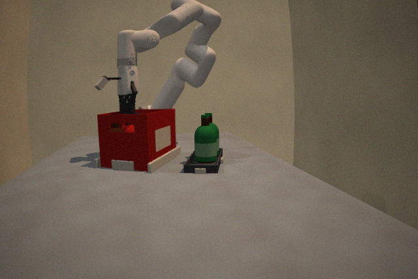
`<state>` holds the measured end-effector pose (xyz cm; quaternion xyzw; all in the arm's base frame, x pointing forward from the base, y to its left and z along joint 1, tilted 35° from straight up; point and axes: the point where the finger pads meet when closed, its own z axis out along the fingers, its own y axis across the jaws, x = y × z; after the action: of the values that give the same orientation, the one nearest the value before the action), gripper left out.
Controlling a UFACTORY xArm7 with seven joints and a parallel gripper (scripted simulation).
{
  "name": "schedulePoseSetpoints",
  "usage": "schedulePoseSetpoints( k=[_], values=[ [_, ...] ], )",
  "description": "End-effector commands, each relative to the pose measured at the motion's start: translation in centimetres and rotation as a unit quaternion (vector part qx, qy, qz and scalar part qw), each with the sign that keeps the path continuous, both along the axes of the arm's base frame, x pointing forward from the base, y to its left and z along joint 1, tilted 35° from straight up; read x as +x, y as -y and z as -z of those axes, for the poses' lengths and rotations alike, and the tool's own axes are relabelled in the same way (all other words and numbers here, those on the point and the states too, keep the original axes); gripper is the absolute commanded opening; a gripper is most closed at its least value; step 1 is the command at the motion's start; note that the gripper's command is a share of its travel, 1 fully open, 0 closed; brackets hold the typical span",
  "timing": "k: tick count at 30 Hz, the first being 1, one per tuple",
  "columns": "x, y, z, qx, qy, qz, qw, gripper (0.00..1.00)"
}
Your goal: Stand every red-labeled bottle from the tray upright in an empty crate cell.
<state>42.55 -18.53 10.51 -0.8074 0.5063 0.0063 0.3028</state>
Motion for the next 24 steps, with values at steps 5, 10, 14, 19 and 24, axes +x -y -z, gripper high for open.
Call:
schedulePoseSetpoints(
  k=[5,10,14,19,24],
  values=[
    [-0.4,0.9,-1.4,-0.001,0.001,0.001,1.0,0.65],
    [-0.8,1.6,-2.4,-0.001,0.001,0.001,1.0,0.65],
    [-1.1,2.0,-3.2,-0.001,0.001,0.001,1.0,0.65],
    [-1.3,2.3,-3.7,-0.001,0.001,0.001,1.0,0.65],
    [-1.5,2.7,-4.3,-0.001,0.001,0.001,1.0,0.65]
  ],
)
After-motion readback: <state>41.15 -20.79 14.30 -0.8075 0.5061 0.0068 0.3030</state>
